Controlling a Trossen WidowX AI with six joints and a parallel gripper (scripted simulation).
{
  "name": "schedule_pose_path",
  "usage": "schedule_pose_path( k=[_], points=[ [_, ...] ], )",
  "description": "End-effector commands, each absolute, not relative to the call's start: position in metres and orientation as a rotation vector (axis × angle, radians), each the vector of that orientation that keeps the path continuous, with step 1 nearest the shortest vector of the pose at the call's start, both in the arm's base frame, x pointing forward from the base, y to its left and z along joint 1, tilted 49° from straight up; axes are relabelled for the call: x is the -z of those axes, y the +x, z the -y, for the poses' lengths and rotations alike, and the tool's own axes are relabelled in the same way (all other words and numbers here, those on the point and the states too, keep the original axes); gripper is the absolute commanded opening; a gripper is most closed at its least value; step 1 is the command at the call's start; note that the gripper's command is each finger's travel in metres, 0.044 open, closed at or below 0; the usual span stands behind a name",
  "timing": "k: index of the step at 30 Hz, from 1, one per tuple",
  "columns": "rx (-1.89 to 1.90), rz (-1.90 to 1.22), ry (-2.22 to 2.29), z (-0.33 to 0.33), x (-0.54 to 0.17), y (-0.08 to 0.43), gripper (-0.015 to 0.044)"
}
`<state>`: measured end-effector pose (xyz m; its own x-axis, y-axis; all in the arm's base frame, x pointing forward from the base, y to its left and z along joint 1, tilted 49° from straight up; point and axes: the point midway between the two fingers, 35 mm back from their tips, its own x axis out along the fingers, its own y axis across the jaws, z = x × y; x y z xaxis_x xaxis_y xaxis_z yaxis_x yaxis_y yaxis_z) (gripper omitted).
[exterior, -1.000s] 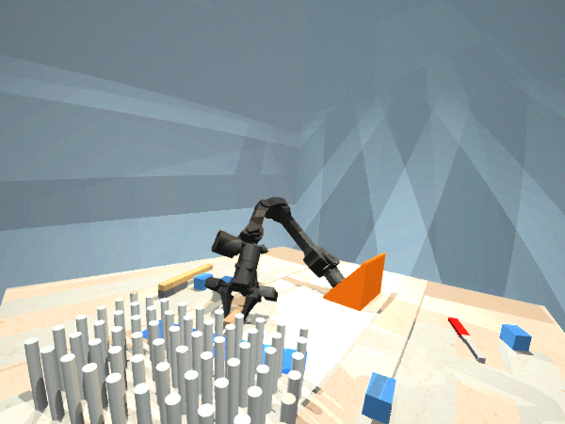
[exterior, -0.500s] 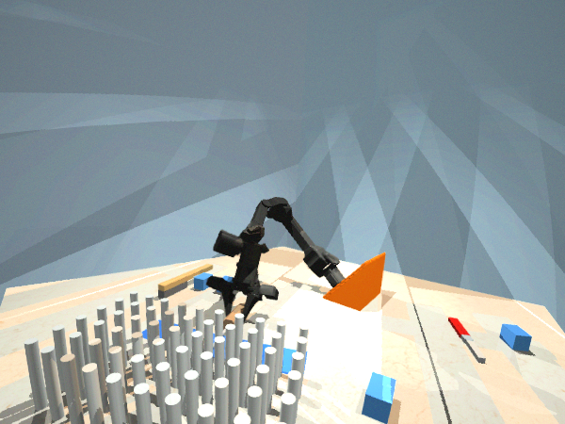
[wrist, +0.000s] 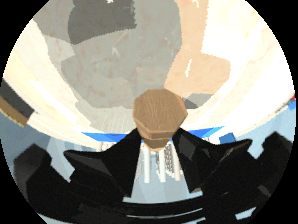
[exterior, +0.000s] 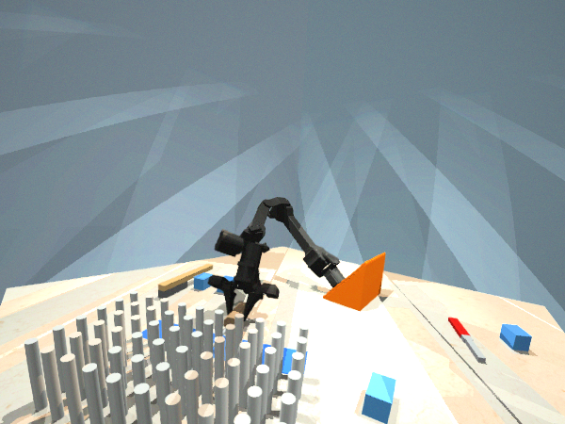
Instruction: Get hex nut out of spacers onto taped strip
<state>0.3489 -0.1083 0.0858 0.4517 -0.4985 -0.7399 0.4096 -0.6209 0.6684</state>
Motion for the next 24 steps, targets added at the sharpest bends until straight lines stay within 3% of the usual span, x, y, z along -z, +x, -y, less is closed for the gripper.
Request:
schedule_pose_path(
  k=[1, 24],
  points=[
    [1.299, 0.063, 1.825, 0.107, -0.086, 0.346, 0.0000],
    [1.300, 0.063, 1.825, 0.111, -0.091, 0.334, 0.0000]
  ],
)
